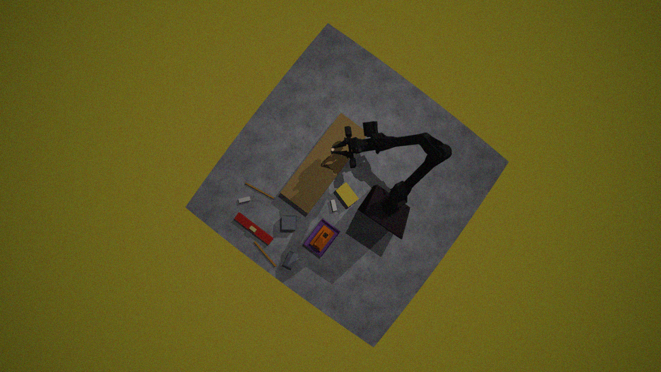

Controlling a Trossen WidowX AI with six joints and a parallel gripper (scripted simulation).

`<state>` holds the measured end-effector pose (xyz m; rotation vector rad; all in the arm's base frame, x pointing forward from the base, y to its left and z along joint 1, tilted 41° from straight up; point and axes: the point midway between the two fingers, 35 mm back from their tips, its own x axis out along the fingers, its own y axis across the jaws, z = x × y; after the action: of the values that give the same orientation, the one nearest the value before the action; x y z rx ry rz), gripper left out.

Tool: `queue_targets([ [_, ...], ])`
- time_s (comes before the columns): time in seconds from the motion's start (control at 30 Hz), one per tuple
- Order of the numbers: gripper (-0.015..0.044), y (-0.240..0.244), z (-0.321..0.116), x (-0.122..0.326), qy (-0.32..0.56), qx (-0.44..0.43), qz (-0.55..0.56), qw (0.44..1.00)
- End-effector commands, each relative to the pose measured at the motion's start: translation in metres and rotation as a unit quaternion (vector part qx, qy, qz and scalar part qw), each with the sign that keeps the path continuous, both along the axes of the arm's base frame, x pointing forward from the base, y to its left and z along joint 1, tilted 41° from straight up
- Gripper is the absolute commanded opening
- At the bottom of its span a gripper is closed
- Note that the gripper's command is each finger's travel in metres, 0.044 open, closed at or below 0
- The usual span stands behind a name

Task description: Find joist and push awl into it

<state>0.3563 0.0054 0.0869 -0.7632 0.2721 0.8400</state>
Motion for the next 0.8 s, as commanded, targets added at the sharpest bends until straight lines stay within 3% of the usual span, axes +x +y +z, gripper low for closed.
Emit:
queue_targets([
  [0.0, 0.0, -0.0033, -0.0038, 0.0006, -0.002, 0.001, 0.003, 1.0],
  [0.77, 0.0, -0.0097, -0.0119, 0.0014, -0.002, 0.002, 0.003, 1.0],
])
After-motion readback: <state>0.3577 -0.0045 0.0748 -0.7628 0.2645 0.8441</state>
